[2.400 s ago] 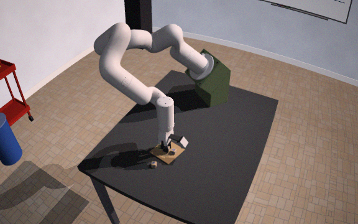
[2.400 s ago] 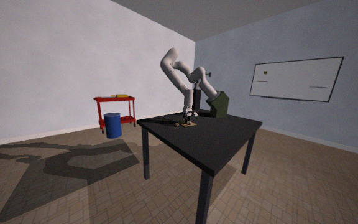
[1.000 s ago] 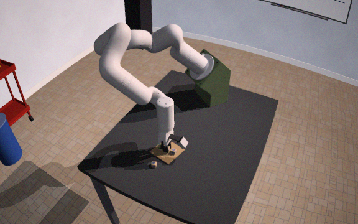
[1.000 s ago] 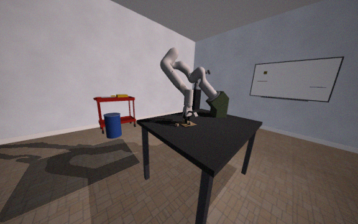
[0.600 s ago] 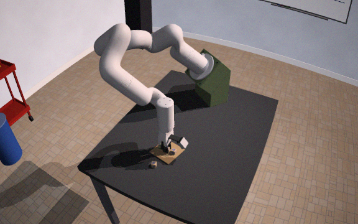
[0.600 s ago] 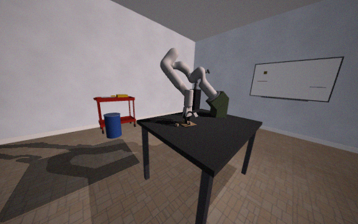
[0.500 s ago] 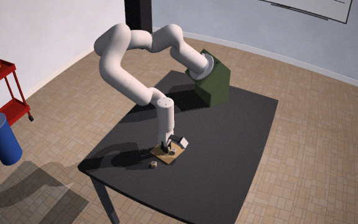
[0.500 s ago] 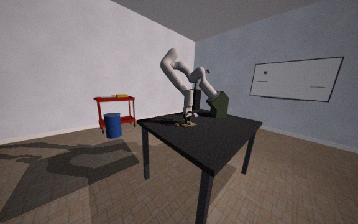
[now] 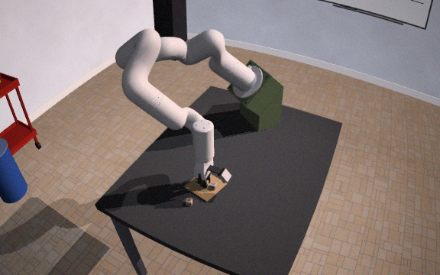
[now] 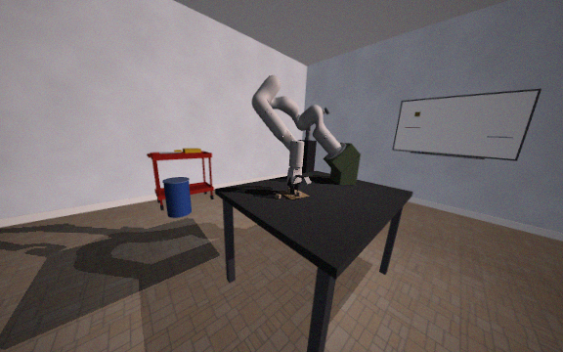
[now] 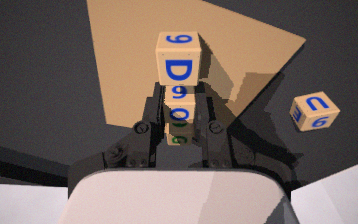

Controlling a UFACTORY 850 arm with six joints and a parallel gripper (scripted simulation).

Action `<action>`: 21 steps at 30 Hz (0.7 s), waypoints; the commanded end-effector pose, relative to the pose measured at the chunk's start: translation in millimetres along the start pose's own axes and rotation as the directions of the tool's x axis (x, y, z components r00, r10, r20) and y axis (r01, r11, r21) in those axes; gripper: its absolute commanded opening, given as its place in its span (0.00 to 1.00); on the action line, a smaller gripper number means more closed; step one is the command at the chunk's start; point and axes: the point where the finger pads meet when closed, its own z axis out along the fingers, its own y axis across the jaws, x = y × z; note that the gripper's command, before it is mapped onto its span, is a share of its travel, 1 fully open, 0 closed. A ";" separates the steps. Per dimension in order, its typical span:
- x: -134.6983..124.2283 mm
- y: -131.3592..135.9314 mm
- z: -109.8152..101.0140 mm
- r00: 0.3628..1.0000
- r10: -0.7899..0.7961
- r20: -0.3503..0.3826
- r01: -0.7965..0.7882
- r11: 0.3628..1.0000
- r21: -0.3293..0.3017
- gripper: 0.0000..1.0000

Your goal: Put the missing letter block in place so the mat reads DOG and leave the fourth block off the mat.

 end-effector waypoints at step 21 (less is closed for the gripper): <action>0.1 0.4 -0.3 1.000 0.000 0.000 0.000 1.000 -0.001 0.26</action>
